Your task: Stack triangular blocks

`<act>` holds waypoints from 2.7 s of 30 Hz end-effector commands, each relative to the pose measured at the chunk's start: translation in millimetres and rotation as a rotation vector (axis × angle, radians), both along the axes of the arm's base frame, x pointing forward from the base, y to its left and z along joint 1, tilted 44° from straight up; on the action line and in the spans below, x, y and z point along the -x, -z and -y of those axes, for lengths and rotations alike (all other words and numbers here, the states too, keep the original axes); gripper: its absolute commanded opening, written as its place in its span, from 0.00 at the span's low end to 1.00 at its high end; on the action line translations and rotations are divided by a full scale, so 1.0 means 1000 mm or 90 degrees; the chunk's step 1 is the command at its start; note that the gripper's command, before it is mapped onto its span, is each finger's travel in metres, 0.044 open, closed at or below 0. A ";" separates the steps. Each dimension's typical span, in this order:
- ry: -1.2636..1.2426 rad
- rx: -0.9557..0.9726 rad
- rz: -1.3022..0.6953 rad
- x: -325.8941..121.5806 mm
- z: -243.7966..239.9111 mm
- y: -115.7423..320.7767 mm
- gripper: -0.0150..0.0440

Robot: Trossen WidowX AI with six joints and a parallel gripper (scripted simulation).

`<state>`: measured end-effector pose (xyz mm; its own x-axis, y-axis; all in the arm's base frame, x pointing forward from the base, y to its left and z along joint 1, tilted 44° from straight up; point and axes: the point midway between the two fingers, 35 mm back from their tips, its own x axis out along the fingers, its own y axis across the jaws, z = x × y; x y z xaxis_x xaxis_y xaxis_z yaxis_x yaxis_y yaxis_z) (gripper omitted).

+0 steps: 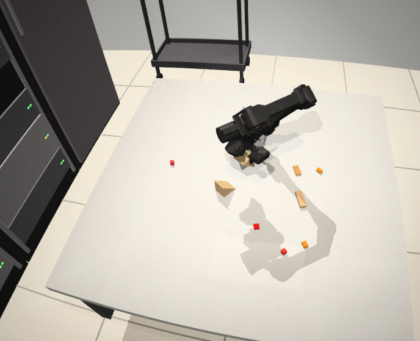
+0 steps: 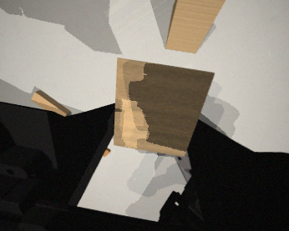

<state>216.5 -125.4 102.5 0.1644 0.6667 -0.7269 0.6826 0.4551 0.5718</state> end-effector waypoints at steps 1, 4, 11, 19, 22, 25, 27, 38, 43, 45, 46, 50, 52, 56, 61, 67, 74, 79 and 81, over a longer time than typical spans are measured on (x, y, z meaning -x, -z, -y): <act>-0.003 0.003 0.002 0.007 0.018 0.009 0.25; -0.003 0.001 0.003 0.014 0.028 0.016 0.25; -0.004 -0.001 0.005 0.018 0.035 0.024 0.25; -0.004 0.000 0.005 0.001 0.022 0.054 0.25; -0.004 0.000 0.006 -0.006 0.016 0.065 0.25; -0.004 -0.001 0.006 -0.012 0.010 0.076 0.25; -0.004 -0.001 0.007 -0.015 0.006 0.083 0.25; -0.004 -0.002 0.007 -0.027 -0.003 0.099 0.25; -0.004 -0.002 0.008 -0.035 -0.007 0.108 0.25; -0.004 -0.002 0.008 -0.035 -0.007 0.108 0.25; -0.005 -0.003 0.008 -0.035 -0.007 0.108 0.25; -0.006 -0.005 0.008 -0.034 -0.008 0.107 0.25; -0.006 -0.005 0.008 -0.034 -0.008 0.107 0.25; -0.004 -0.006 0.007 -0.034 -0.008 0.107 0.25; -0.003 -0.006 0.007 -0.035 -0.008 0.107 0.25; -0.003 -0.006 0.007 -0.034 -0.008 0.107 0.25; 0.000 -0.007 0.007 -0.034 -0.008 0.107 0.25; 0.000 -0.007 0.007 -0.035 -0.009 0.110 0.25; 0.000 -0.007 0.007 -0.036 -0.010 0.111 0.25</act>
<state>251.2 -116.9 -6.7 0.1676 0.6725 -0.7209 0.6724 0.4568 0.5824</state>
